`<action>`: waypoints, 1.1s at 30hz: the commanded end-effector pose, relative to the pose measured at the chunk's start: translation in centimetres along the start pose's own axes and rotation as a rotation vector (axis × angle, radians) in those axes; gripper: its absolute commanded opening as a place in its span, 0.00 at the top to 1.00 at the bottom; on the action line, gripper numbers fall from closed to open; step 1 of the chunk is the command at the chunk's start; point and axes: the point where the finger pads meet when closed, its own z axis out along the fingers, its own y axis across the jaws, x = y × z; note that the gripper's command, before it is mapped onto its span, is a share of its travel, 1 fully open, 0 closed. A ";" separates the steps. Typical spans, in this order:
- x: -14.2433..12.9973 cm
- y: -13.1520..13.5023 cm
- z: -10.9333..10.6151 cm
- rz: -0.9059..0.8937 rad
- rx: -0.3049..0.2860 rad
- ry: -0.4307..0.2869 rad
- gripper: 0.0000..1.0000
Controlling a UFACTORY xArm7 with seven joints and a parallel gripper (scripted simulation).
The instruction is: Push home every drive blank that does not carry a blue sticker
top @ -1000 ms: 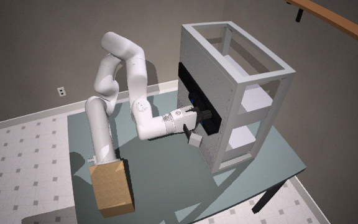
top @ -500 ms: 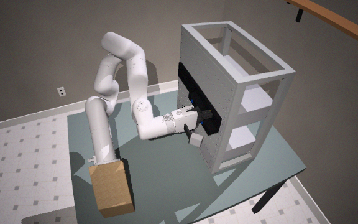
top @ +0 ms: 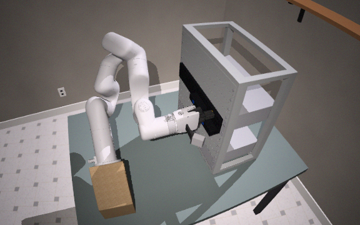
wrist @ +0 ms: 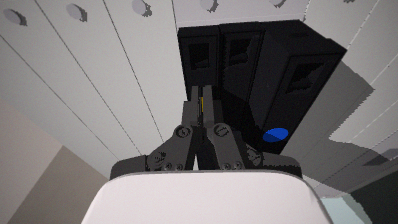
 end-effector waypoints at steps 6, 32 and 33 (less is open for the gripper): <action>0.1 -0.3 0.1 -0.004 0.005 0.001 1.00; 0.0 -0.3 -4.0 -0.004 0.005 0.001 1.00; 0.0 -0.3 -4.6 -0.004 0.005 0.001 1.00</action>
